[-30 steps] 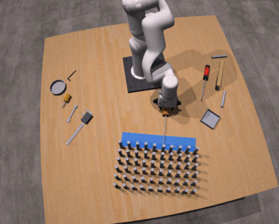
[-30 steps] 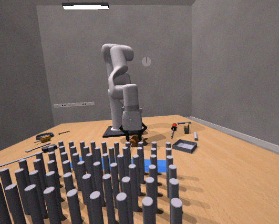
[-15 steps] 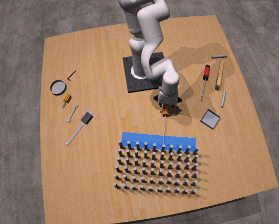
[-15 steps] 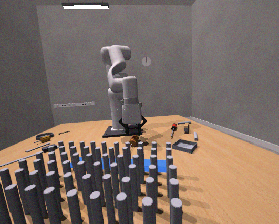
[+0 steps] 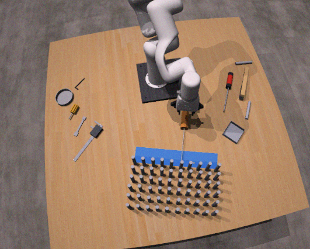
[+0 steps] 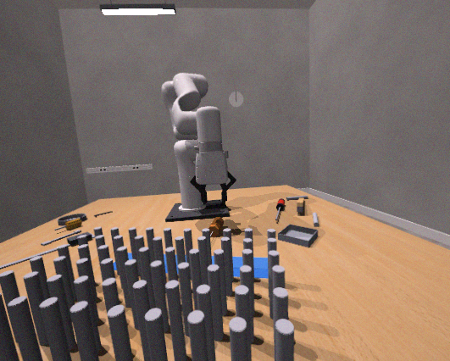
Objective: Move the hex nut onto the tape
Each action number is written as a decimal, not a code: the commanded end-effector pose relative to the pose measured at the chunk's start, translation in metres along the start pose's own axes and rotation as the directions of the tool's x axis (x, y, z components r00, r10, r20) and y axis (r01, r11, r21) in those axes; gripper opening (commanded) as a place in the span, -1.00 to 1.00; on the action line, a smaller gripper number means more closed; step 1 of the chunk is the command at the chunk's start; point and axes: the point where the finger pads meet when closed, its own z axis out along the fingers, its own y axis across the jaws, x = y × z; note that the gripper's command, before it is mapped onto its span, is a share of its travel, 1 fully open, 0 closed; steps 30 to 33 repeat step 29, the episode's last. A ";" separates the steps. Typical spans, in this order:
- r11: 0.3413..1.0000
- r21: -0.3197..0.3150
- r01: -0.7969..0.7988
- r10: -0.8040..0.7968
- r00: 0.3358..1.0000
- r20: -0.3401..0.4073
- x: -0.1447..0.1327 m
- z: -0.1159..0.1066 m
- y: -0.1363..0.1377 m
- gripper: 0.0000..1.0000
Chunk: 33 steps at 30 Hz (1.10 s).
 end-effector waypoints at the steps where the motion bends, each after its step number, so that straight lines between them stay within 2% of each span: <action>1: 1.000 -0.002 0.000 0.000 1.000 0.003 -0.001 -0.008 0.001 0.29; 33: 1.000 -0.002 0.000 0.000 1.000 0.003 -0.001 -0.012 0.001 0.29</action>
